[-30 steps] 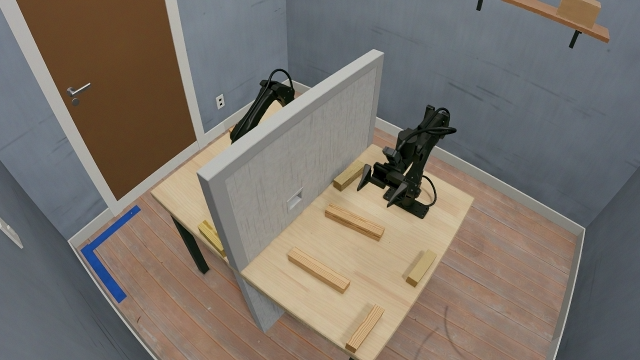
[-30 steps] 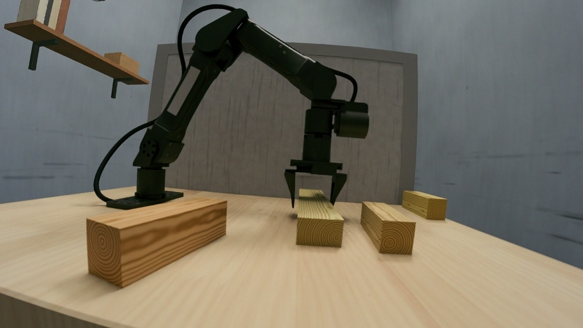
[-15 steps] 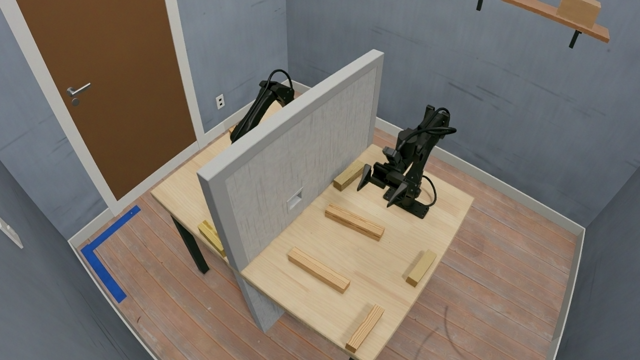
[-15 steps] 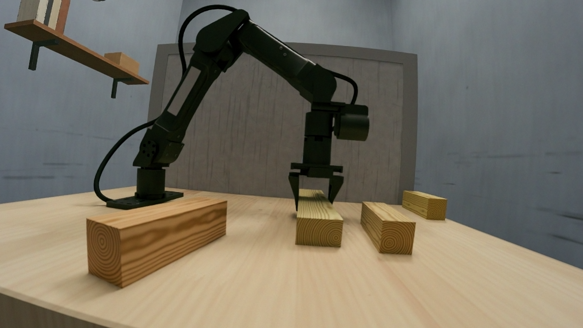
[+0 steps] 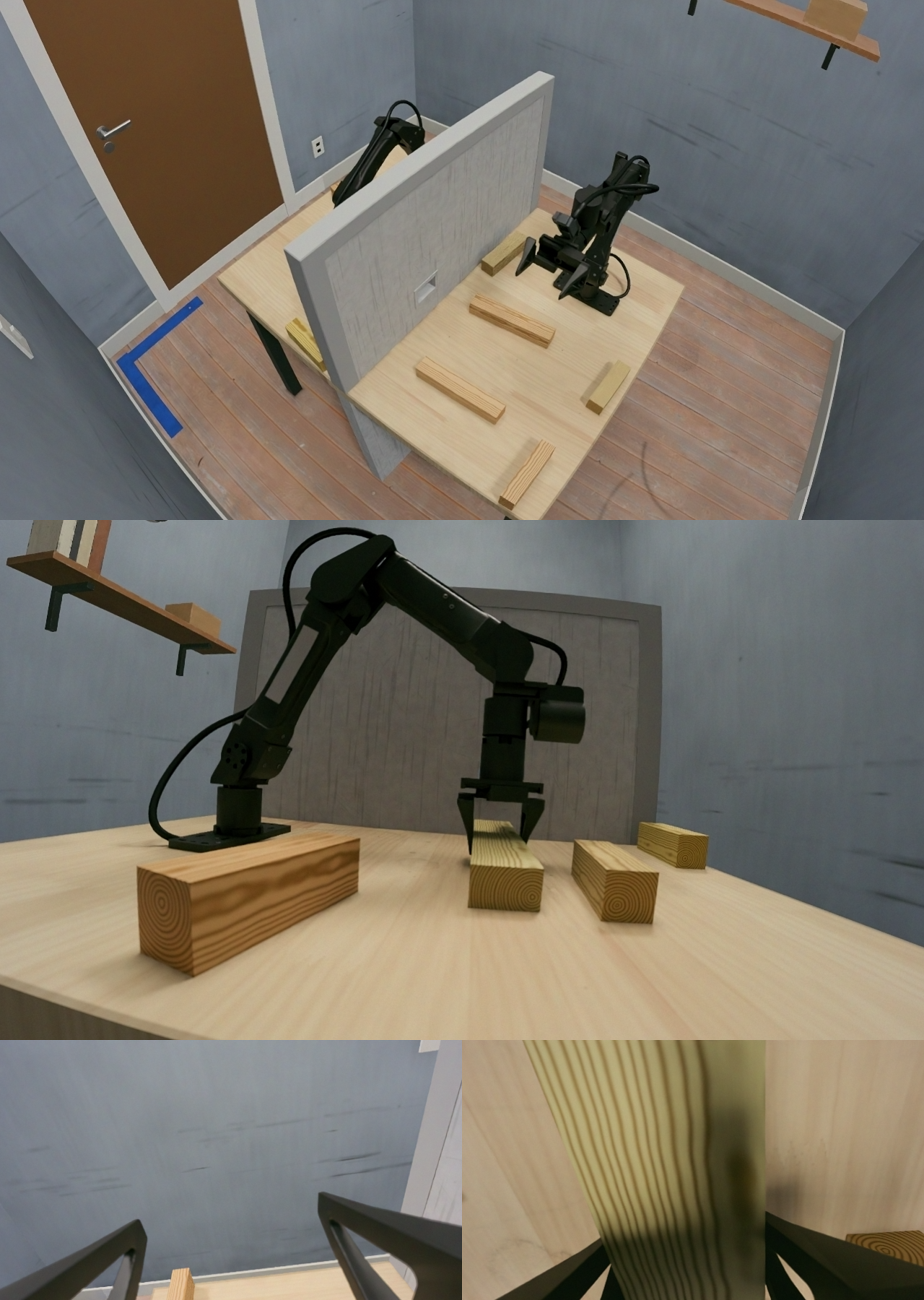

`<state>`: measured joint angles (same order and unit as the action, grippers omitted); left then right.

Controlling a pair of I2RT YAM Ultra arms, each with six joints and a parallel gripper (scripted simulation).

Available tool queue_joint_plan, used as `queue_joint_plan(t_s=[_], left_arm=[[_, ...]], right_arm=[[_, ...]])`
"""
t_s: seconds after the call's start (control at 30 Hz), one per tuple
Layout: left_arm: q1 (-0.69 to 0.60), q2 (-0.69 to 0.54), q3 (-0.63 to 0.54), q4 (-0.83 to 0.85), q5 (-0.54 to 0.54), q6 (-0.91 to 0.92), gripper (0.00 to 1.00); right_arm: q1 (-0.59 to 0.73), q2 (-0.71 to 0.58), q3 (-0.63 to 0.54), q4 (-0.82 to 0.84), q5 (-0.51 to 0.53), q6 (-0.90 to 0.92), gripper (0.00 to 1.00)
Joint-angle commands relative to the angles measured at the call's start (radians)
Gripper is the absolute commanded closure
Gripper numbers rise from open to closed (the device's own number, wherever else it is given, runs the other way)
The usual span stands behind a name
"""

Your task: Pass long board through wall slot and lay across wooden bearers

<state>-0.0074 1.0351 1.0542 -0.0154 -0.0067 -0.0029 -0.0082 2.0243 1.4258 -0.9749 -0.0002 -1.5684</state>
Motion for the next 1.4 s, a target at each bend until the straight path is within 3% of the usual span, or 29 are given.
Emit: queue_joint_plan(t_s=[0.0, 1.37], left_arm=[[0.004, -0.037, 0.039, -0.011, -0.008, -0.011, 0.00], [0.004, -0.037, 0.039, -0.011, -0.008, -0.011, 0.00]], right_arm=[[0.010, -0.056, 0.047, -0.041, -0.014, -0.003, 1.00], [0.006, -0.117, 0.233, -0.263, -0.013, -0.010, 1.00]])
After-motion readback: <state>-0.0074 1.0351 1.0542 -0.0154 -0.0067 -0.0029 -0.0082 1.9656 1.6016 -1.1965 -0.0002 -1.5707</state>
